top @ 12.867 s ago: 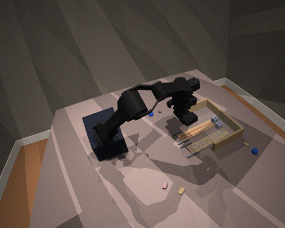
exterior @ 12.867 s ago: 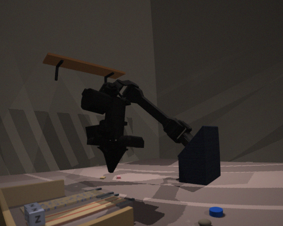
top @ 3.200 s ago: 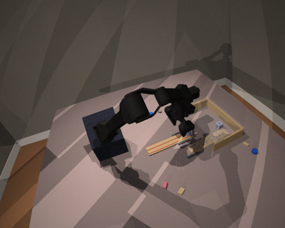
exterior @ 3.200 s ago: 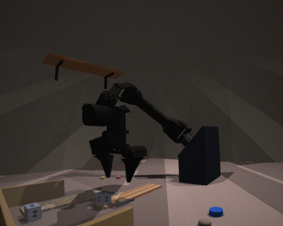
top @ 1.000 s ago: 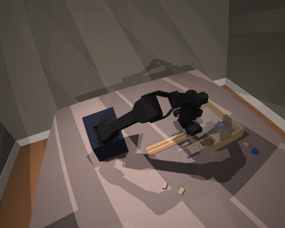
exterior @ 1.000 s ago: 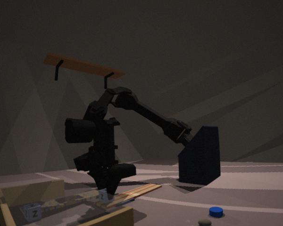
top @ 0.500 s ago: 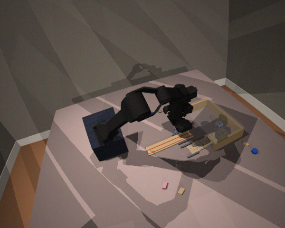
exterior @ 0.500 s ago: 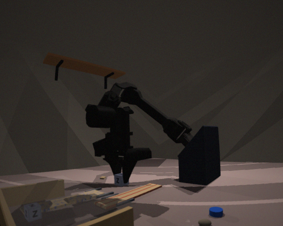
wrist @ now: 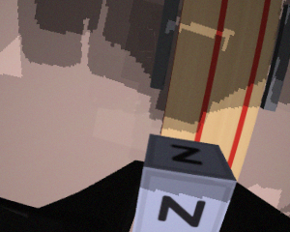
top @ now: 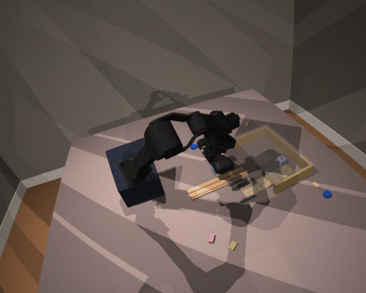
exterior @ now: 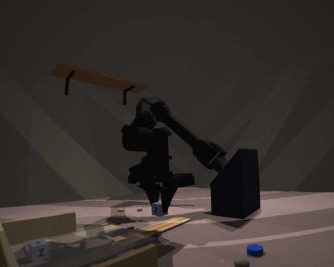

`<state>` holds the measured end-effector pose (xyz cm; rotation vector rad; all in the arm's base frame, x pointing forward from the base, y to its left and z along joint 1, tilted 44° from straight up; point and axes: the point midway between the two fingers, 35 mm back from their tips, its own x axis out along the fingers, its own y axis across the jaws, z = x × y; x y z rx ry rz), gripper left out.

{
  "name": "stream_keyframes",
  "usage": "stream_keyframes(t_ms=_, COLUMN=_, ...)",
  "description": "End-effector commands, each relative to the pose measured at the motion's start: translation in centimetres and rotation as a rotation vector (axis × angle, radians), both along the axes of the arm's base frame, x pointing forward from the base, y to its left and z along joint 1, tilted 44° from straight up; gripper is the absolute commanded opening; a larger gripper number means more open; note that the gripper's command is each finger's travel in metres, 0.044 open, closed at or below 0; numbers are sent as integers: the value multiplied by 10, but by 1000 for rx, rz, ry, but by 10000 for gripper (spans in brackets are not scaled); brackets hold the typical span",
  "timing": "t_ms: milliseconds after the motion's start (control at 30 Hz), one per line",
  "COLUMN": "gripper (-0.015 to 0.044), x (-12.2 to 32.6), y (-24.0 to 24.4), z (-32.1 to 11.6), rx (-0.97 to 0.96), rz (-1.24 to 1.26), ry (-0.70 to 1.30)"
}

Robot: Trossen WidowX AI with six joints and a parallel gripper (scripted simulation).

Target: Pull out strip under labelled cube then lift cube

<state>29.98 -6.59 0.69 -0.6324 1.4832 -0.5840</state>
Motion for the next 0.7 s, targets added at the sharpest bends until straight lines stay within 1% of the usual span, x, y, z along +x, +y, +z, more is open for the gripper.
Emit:
stream_keyframes(t_ms=0, gripper=0, x=0, y=7, z=6, rx=7, rz=-2, ry=-13)
stream_keyframes(t_ms=167, gripper=0, x=-1, y=26, z=25, rx=7, rz=-2, ry=-12)
stream_keyframes(t_ms=667, gripper=0, x=-1, y=27, z=26, rx=7, rz=-2, ry=-12)
